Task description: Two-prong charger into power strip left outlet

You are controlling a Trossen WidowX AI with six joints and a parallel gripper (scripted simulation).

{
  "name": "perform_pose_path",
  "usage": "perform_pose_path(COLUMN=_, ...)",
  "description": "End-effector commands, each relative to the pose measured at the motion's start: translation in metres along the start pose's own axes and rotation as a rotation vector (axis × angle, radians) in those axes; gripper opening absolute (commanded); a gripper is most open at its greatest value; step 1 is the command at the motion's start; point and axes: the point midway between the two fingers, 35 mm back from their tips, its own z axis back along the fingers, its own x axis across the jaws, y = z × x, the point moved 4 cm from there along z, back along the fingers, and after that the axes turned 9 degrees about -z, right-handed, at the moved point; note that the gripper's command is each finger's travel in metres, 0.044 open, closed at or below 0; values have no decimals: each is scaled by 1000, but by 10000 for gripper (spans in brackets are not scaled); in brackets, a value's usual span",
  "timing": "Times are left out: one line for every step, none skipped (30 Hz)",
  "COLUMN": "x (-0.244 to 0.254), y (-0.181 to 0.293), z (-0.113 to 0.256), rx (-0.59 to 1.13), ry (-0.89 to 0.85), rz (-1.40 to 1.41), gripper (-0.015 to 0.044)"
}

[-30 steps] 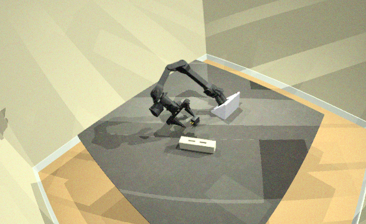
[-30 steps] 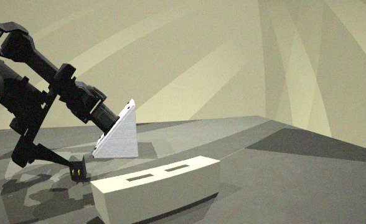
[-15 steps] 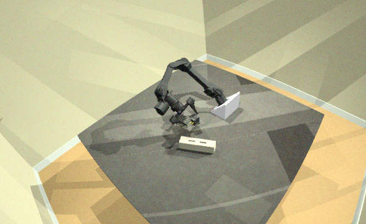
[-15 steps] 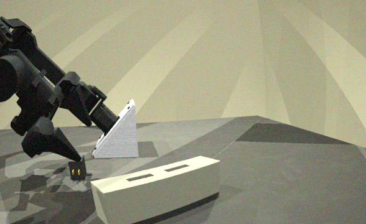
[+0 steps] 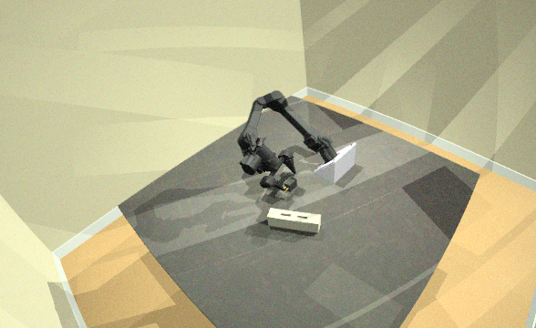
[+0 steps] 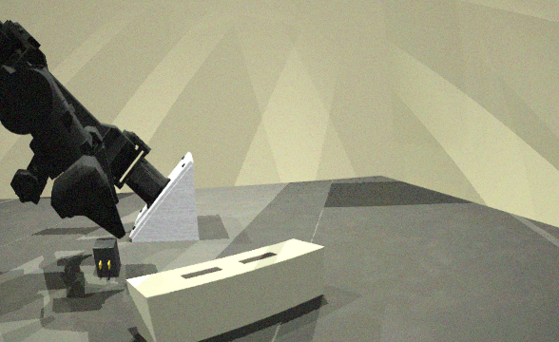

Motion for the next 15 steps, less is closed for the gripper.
perform_pose_path(x=-5, y=1, z=-2, rx=-50, ry=-8, rz=131, gripper=440)
perform_pose_path(x=-7, y=1, z=-2, rx=-62, ry=-9, rz=161, gripper=440)
perform_pose_path(x=-8, y=1, z=-3, rx=-74, ry=-9, rz=192, gripper=440)
perform_pose_path(x=-9, y=1, z=-3, rx=-86, ry=-10, rz=222, gripper=440)
perform_pose_path(x=-10, y=2, z=-4, rx=-97, ry=-10, rz=252, gripper=440)
perform_pose_path(x=-11, y=2, z=-4, rx=-109, ry=-9, rz=283, gripper=440)
perform_pose_path(x=-12, y=2, z=-4, rx=-121, ry=-9, rz=313, gripper=440)
perform_pose_path(x=-14, y=2, z=-5, rx=-133, ry=-8, rz=343, gripper=440)
perform_pose_path(x=-15, y=2, z=-5, rx=-145, ry=-8, rz=374, gripper=440)
perform_pose_path(x=-16, y=2, z=-6, rx=-157, ry=-6, rz=404, gripper=440)
perform_pose_path(x=-17, y=2, z=-6, rx=-169, ry=-5, rz=434, gripper=440)
perform_pose_path(x=-18, y=2, z=-6, rx=-181, ry=-4, rz=464, gripper=440)
perform_pose_path(x=-19, y=2, z=-7, rx=-193, ry=-2, rz=495, gripper=440)
perform_pose_path(x=-20, y=3, z=-7, rx=-205, ry=0, rz=525, gripper=440)
perform_pose_path(x=-21, y=3, z=-7, rx=-217, ry=3, rz=555, gripper=440)
